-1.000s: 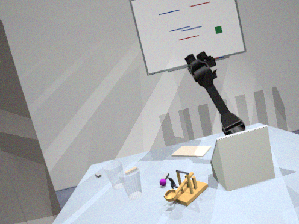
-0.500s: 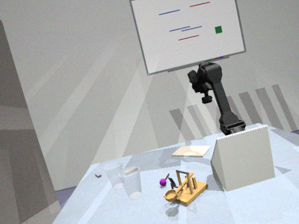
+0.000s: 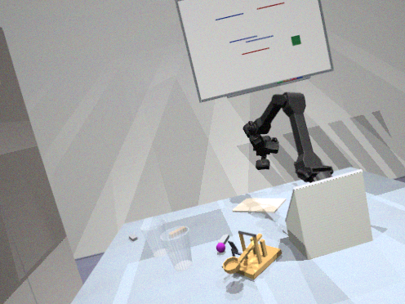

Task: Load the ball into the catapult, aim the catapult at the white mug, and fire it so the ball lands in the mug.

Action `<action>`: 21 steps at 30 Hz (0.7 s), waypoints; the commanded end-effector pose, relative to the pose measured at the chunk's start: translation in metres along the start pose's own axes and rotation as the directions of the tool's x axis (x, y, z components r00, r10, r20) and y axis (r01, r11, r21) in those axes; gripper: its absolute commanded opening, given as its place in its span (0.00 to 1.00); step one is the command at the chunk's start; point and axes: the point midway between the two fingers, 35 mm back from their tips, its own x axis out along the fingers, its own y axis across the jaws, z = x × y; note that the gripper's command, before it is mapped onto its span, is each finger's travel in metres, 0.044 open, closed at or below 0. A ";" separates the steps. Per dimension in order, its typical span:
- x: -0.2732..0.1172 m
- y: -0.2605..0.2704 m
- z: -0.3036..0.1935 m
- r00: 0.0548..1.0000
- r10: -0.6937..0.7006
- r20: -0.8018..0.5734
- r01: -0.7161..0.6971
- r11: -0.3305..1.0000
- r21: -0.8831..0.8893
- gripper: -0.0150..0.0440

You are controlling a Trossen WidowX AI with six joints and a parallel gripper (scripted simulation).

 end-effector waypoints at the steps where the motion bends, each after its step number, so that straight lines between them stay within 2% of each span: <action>1: -0.001 -0.051 -0.024 0.991 -0.125 -0.041 0.124 0.992 -0.032 1.00; 10: -0.036 -0.165 -0.073 0.913 -0.391 -0.119 0.372 0.915 -0.154 1.00; 21: -0.135 -0.303 -0.094 0.748 -0.655 -0.110 0.577 0.723 -0.379 1.00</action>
